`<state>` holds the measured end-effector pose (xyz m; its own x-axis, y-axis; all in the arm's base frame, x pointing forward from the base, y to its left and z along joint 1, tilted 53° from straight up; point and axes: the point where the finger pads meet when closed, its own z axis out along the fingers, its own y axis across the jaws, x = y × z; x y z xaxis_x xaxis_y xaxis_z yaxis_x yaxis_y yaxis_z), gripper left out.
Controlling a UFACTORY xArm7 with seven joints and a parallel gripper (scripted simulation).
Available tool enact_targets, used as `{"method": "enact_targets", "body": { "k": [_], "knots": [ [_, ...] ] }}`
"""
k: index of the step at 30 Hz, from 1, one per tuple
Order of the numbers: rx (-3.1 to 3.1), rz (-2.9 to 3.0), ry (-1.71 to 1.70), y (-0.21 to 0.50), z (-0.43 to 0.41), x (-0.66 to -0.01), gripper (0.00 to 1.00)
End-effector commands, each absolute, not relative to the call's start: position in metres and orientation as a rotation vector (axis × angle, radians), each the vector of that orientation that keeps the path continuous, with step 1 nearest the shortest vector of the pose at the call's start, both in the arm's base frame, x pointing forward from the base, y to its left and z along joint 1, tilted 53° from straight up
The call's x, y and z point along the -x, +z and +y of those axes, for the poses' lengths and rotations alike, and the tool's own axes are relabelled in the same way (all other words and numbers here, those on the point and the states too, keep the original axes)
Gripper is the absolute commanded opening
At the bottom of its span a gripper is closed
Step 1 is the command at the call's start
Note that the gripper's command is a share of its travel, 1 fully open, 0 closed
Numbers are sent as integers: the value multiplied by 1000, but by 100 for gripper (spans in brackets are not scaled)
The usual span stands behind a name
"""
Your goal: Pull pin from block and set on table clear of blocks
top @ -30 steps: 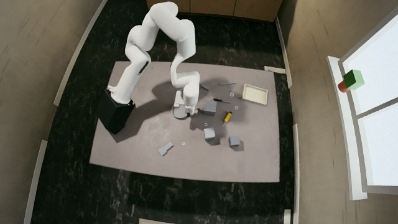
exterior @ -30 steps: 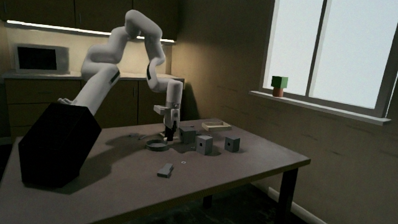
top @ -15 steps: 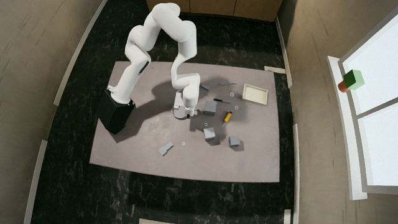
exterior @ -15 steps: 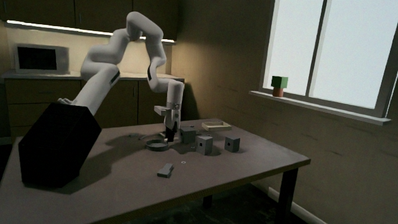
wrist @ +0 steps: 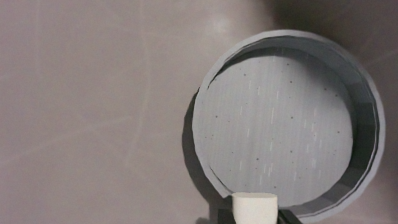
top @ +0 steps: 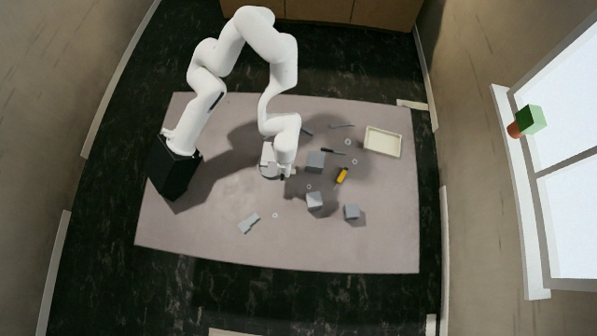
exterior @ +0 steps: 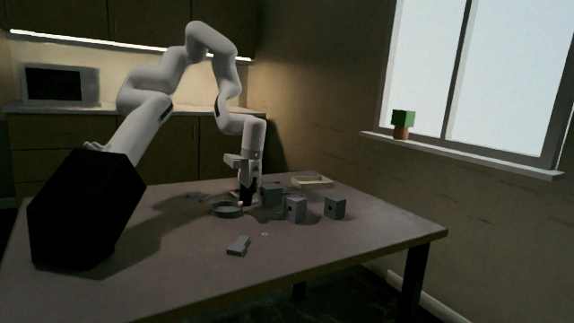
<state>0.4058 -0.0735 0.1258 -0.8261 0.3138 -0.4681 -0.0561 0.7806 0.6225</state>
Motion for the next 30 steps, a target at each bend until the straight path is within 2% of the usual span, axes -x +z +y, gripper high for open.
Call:
{"method": "enact_targets", "body": {
  "k": [1,30],
  "knots": [
    [-192,2400,865,125,-76,-406,0],
    [-198,2380,873,120,-85,-410,0]
  ]
}}
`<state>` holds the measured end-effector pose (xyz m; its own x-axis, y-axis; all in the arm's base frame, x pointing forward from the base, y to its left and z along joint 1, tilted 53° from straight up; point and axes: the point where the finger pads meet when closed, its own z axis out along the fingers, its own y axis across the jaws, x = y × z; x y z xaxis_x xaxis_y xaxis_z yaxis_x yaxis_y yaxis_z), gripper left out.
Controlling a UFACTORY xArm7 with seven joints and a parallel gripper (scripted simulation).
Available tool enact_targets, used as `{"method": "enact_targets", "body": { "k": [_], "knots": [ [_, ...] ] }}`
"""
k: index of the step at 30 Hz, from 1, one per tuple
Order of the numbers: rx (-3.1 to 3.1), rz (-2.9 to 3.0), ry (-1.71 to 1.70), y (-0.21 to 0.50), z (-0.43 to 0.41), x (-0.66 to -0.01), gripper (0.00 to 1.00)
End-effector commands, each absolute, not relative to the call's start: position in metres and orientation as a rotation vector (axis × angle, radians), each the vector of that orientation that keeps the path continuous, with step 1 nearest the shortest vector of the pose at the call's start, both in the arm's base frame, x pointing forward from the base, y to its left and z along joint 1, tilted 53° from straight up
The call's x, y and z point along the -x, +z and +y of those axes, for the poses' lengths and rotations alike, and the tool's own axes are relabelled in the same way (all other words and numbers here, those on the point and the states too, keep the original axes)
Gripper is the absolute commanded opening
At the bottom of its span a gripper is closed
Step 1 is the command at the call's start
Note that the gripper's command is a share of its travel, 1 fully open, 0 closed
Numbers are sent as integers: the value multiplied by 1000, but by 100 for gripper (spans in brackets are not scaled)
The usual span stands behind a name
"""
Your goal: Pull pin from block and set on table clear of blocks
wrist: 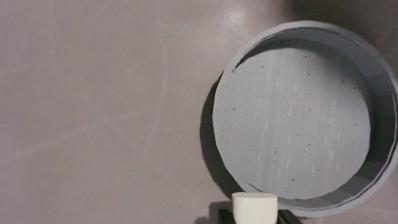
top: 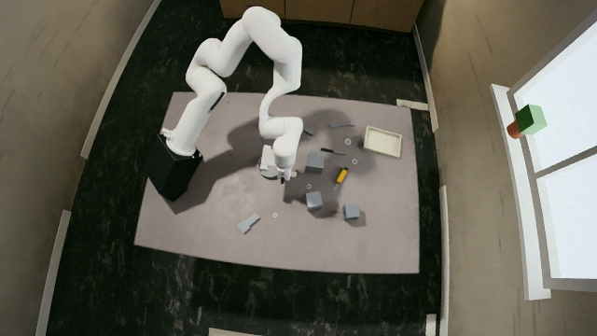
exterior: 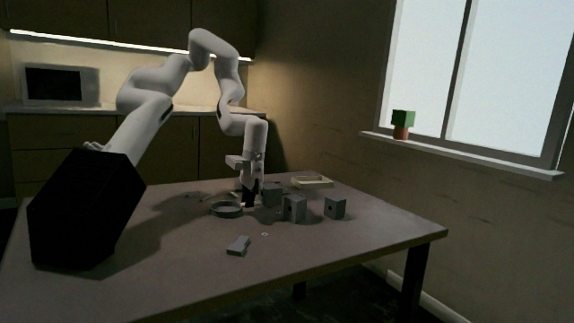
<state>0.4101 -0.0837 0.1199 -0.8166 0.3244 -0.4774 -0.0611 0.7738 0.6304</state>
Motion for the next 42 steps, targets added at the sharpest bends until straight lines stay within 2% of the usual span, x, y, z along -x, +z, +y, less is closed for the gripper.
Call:
{"method": "enact_targets", "body": {
  "k": [1,42],
  "knots": [
    [-198,2380,873,120,-85,-410,0],
    [-227,2342,866,121,-106,-419,0]
  ]
}}
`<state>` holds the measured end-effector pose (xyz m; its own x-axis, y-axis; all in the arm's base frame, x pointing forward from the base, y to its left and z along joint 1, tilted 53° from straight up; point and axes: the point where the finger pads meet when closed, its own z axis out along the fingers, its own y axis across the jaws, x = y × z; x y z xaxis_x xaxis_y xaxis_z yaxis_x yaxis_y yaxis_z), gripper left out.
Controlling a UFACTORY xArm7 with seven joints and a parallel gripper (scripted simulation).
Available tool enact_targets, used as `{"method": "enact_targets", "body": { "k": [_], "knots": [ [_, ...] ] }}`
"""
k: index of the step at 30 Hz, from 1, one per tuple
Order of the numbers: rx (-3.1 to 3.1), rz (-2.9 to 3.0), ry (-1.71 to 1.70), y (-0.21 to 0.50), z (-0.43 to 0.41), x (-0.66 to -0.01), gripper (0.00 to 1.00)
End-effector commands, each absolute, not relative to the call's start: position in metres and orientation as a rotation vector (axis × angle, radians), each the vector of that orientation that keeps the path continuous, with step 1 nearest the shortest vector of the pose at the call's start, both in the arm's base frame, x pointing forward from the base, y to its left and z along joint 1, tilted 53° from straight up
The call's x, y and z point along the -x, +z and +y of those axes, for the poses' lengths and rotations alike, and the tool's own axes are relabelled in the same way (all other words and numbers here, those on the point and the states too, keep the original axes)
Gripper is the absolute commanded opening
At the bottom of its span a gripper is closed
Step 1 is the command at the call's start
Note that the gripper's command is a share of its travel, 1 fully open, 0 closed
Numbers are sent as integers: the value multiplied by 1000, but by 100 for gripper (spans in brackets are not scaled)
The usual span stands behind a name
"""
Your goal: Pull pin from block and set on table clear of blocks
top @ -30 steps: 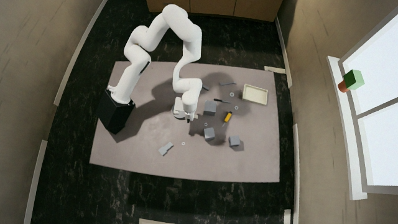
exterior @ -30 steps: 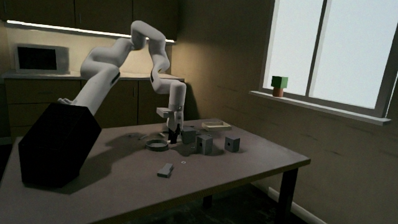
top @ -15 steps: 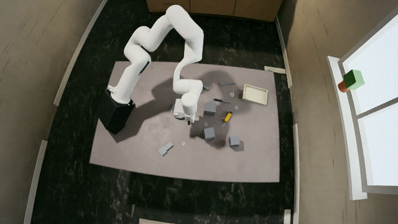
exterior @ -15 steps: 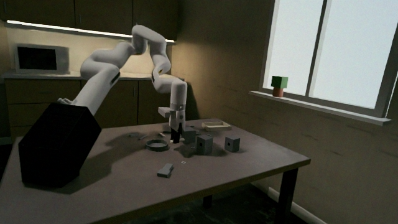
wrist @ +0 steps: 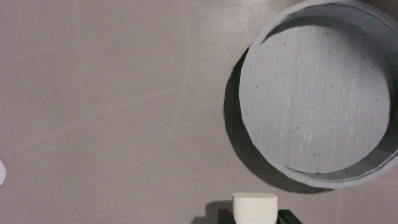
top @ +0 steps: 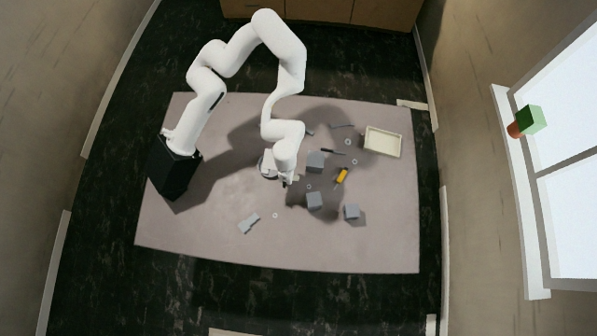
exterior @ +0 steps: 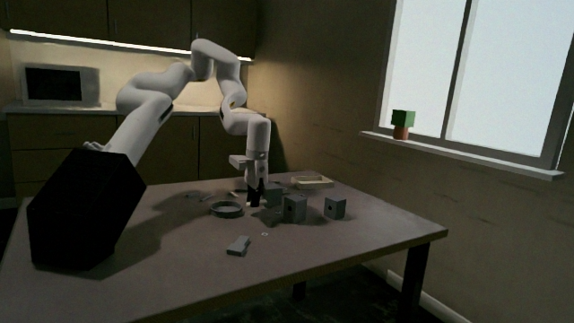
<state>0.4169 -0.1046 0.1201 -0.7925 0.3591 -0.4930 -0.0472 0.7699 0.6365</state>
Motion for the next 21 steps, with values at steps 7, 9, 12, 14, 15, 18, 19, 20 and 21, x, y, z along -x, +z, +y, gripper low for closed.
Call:
{"method": "enact_targets", "body": {
  "k": [7,9,12,14,15,18,19,20,21],
  "knots": [
    [-213,2337,871,121,-106,-424,0],
    [-212,2337,871,121,-106,-424,0],
    [-212,2337,871,121,-106,-424,0],
    [-212,2337,871,121,-106,-424,0],
    [-212,2337,871,121,-106,-424,0],
    [-212,2339,873,121,-105,-424,0],
    [-211,2341,875,120,-105,-424,0],
    [-210,2343,877,120,-105,-424,0],
    [-210,2346,880,119,-105,-424,0]
  ]
}}
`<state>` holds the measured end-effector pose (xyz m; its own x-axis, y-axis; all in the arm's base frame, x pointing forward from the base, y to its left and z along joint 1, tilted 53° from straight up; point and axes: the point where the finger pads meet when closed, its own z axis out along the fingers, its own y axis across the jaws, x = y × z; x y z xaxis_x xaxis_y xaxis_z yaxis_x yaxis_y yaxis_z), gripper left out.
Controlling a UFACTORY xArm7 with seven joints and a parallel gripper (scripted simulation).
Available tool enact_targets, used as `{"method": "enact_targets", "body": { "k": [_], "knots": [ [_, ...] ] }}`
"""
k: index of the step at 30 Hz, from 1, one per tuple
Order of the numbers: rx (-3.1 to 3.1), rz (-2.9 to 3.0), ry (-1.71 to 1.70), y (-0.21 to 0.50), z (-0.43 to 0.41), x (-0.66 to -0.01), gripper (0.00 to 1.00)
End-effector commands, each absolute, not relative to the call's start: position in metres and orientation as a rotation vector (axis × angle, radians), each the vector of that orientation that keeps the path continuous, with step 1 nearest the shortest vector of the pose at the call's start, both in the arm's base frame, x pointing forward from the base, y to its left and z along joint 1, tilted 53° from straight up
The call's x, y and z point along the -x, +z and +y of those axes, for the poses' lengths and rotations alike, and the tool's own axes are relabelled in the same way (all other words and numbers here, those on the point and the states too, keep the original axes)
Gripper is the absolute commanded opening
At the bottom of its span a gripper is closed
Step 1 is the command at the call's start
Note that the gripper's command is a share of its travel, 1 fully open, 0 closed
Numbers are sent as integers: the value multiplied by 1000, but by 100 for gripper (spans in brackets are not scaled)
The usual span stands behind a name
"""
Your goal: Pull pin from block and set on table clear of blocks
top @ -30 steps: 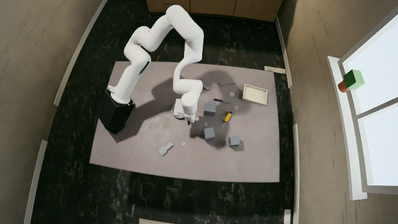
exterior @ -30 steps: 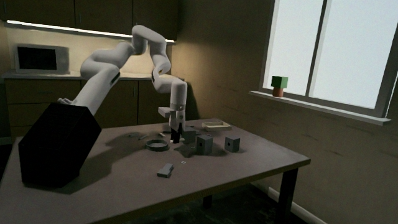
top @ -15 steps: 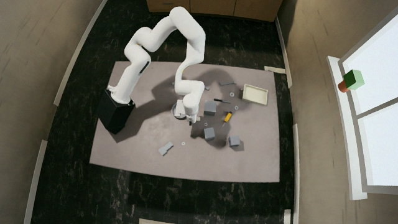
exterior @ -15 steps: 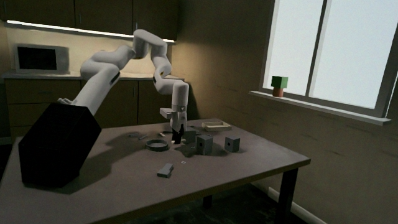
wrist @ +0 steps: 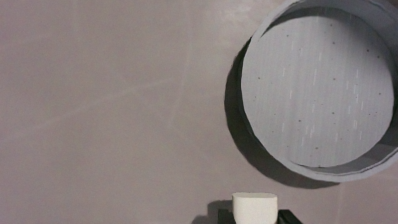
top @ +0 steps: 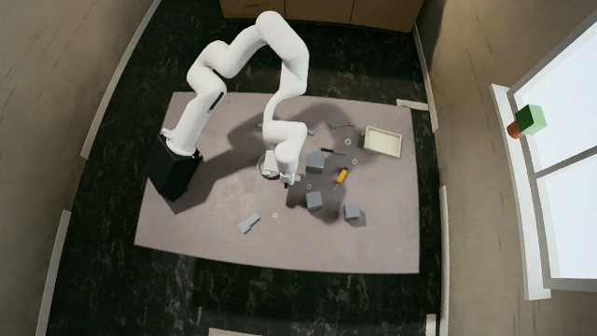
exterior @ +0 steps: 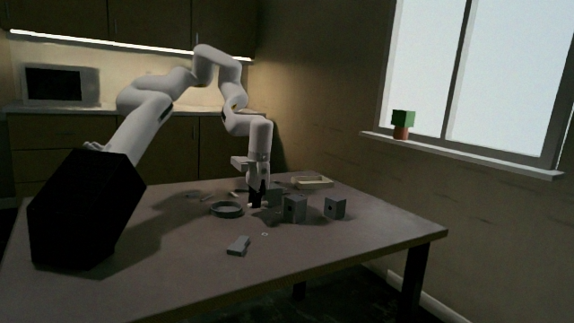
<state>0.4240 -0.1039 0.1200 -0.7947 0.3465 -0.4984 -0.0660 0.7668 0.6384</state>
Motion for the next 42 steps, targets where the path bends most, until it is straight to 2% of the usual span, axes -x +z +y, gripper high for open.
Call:
{"method": "enact_targets", "body": {
  "k": [1,42],
  "knots": [
    [-209,2349,883,118,-105,-423,0],
    [-235,2406,875,94,-118,-412,0]
  ]
}}
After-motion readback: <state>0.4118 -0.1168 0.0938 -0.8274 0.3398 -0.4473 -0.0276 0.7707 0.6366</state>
